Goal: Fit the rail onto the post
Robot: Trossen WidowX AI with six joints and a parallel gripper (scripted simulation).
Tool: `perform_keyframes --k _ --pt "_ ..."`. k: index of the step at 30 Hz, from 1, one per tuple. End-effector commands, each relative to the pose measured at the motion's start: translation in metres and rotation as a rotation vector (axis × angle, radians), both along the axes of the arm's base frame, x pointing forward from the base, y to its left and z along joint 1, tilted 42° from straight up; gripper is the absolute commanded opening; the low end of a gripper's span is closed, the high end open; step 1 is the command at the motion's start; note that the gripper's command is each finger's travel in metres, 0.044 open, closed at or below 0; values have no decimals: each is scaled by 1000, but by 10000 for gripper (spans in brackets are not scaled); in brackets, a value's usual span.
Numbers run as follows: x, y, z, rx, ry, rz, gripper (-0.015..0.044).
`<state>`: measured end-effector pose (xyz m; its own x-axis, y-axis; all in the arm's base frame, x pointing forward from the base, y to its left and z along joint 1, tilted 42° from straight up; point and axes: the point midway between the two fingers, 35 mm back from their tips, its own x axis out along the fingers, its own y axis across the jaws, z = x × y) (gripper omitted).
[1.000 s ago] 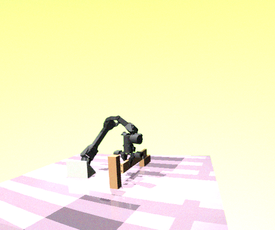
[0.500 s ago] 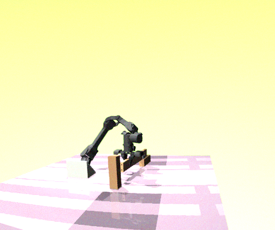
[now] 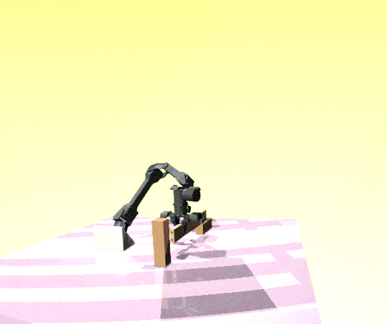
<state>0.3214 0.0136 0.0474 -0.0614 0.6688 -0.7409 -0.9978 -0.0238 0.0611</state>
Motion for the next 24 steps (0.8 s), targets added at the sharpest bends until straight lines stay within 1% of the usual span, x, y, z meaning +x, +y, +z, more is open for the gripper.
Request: perform_keyframes --k 1,24 --pt "-1 -1 2 -3 -2 -11 0" --pt "-2 -3 4 -3 -2 -11 0"
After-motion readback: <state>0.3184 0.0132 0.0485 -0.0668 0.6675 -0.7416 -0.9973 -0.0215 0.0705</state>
